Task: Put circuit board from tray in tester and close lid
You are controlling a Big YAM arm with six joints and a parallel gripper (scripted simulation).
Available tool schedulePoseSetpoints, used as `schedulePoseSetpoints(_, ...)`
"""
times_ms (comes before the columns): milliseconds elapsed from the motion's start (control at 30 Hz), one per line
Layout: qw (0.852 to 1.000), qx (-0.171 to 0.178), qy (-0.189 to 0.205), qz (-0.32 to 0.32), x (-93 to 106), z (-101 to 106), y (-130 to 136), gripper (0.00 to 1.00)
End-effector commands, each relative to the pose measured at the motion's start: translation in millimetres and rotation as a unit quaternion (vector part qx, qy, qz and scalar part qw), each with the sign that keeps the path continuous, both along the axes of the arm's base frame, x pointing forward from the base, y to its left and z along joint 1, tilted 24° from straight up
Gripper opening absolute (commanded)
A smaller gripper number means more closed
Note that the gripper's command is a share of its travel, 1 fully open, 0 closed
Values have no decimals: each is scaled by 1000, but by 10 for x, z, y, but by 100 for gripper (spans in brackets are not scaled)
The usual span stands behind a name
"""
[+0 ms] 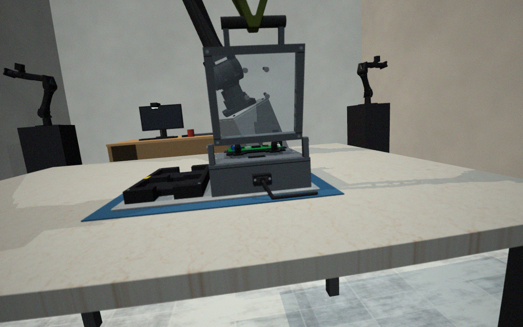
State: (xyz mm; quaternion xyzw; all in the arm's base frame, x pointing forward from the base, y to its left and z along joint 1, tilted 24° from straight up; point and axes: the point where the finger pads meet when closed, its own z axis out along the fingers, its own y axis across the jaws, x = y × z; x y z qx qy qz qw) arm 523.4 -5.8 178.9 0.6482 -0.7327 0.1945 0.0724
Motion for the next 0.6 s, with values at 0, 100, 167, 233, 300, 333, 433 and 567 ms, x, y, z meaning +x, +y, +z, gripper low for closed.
schedulePoseSetpoints(0,1000,2,-2,-3,31,-19,-84,0)
schedulePoseSetpoints(100,1000,2,-4,-3,23,2,-83,0)
schedulePoseSetpoints(167,1000,2,-5,-3,20,11,-83,0)
schedulePoseSetpoints(233,1000,2,-6,-3,17,22,-83,0)
schedulePoseSetpoints(300,1000,3,-9,-4,10,46,-82,0)
schedulePoseSetpoints(333,1000,3,-11,-4,6,59,-82,0)
schedulePoseSetpoints(433,1000,3,-13,-4,-11,92,-81,0)
schedulePoseSetpoints(567,1000,3,-12,-5,-49,115,-81,0)
